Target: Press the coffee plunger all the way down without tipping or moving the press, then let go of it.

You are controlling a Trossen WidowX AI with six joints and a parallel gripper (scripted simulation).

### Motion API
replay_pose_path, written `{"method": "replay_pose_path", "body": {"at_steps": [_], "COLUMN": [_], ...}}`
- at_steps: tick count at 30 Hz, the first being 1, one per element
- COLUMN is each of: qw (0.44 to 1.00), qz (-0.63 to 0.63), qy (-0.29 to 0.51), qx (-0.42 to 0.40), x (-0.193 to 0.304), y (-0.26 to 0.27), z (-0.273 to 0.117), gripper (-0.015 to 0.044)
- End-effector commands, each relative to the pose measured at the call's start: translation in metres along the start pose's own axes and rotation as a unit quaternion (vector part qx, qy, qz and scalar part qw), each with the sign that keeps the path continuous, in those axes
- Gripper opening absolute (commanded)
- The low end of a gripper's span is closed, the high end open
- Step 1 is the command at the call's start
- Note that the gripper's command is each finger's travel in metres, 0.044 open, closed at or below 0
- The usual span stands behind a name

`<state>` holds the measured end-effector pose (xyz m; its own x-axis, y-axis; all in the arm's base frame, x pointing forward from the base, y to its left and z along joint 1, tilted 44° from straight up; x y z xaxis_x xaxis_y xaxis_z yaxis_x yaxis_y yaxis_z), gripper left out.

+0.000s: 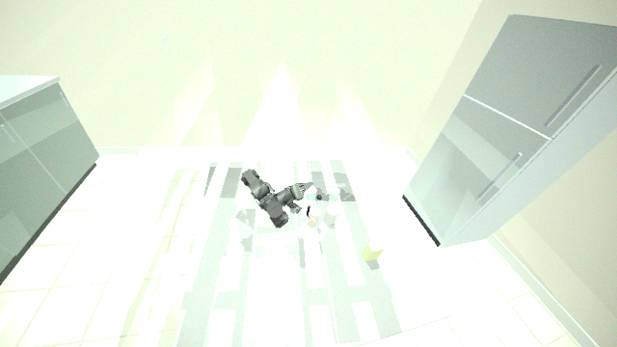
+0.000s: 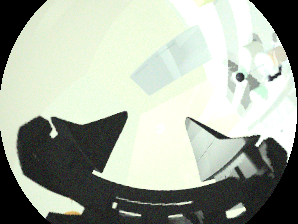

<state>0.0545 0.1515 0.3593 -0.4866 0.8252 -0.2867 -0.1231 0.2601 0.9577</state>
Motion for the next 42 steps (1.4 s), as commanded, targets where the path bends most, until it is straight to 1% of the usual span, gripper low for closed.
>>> {"method": "replay_pose_path", "body": {"at_steps": [1,2,6,10,17,22,27,33,38,42], "qw": [1.000,1.000,0.999,0.994,0.969,0.939,0.899,0.833,0.762,0.699], "qz": [0.003,0.007,0.040,0.087,0.147,0.133,0.063,-0.066,-0.223,-0.358], "qy": [0.000,0.001,0.004,0.016,0.060,0.101,0.142,0.184,0.203,0.207], "qx": [0.001,0.003,0.019,0.057,0.188,0.300,0.410,0.518,0.574,0.583], "x": [-0.001,-0.004,-0.019,-0.042,-0.075,-0.082,-0.078,-0.066,-0.056,-0.042], "y": [0.000,-0.001,-0.006,-0.019,-0.061,-0.097,-0.132,-0.165,-0.185,-0.193], "z": [-0.001,-0.001,-0.006,-0.009,0.001,0.016,0.029,0.041,0.050,0.062], "gripper": [0.0426,0.0440,0.0440,0.0440,0.0440,0.0440,0.0440,0.0440,0.0440,0.0440]}}
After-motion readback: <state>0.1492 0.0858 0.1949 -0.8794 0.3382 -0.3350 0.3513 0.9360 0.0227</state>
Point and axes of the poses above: the point midway between the two fingers, 35 mm back from their tips, its own z axis out along the fingers, its own y axis across the jaws, x = y × z, the point moved 1 cm from there along -z, back along the fingers, and after that the axes turned 15 degrees about -z, right-handed, at the moved point
